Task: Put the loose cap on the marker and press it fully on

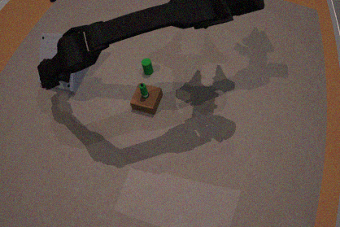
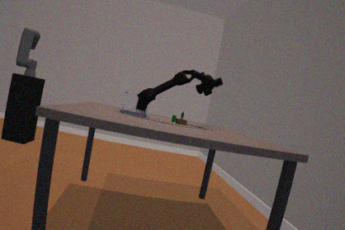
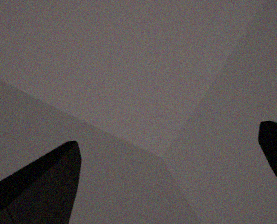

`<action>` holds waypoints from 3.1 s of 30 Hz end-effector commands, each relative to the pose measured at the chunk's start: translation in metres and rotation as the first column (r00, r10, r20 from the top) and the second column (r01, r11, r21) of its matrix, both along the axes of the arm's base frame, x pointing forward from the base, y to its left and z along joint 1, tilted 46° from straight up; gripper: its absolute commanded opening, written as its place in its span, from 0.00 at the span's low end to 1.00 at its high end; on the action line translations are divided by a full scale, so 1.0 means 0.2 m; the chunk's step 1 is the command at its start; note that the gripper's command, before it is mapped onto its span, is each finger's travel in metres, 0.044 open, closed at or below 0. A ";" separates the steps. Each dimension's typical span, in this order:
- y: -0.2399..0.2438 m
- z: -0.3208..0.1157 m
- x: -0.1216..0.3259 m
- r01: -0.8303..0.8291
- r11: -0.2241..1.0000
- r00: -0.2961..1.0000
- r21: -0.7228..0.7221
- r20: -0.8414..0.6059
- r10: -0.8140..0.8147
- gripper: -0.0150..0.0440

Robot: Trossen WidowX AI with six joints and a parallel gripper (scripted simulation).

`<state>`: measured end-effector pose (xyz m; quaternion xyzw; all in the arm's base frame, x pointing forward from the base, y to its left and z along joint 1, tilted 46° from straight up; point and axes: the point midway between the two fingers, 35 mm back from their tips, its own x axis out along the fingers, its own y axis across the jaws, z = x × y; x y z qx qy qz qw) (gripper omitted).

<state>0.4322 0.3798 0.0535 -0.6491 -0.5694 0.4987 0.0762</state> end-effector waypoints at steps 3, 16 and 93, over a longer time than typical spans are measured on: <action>-0.02 -0.06 -0.04 -0.069 0.996 0.992 -0.055 0.104 0.075 0.80; -0.38 -0.41 -0.45 -0.652 0.378 0.193 -0.657 0.338 0.921 0.67; -1.42 -0.56 -0.87 0.220 -0.959 -0.873 -0.178 0.403 -0.275 0.67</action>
